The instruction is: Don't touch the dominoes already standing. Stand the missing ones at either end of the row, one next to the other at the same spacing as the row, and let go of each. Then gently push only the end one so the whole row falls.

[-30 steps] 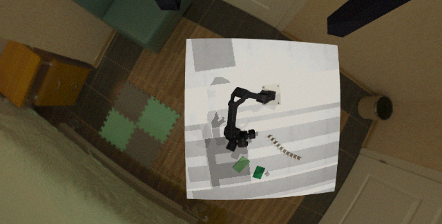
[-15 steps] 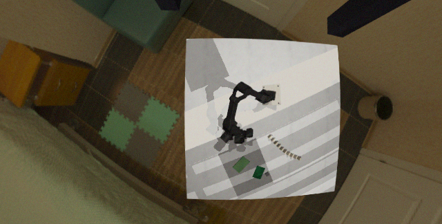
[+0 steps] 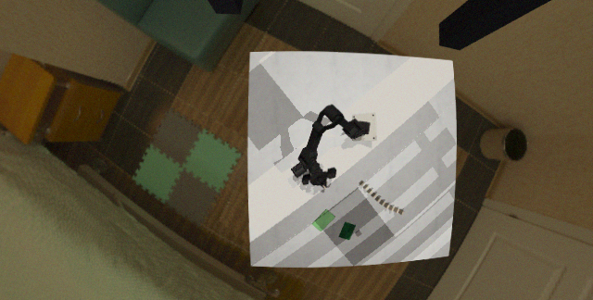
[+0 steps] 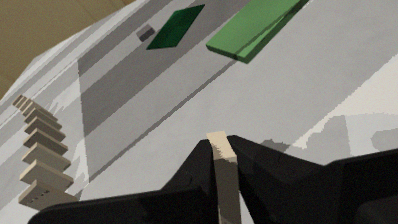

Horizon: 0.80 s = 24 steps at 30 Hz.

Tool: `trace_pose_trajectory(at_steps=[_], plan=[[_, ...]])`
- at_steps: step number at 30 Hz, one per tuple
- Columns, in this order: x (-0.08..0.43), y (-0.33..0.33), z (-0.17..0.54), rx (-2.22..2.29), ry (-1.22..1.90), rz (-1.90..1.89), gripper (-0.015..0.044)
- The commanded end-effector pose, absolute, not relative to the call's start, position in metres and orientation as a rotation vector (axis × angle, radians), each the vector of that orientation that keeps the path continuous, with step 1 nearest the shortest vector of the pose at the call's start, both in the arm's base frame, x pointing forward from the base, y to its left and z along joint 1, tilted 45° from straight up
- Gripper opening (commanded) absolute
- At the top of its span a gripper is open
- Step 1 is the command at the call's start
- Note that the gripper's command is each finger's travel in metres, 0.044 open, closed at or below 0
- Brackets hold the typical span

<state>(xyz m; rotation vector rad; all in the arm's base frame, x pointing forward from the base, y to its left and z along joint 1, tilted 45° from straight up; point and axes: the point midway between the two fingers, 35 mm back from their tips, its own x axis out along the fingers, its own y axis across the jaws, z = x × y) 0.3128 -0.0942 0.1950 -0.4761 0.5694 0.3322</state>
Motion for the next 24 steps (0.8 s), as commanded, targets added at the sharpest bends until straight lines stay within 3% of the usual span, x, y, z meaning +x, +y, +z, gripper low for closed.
trace_pose_trajectory(at_steps=[1, 17, 24], plan=[[0.307, -0.096, 0.204, -0.527, 0.447, 0.354, 0.0024], [0.269, -0.096, 0.226, -0.789, 0.029, 0.409, 0.0024], [0.266, -0.095, 0.227, -0.802, 0.012, 0.411, 0.0024]])
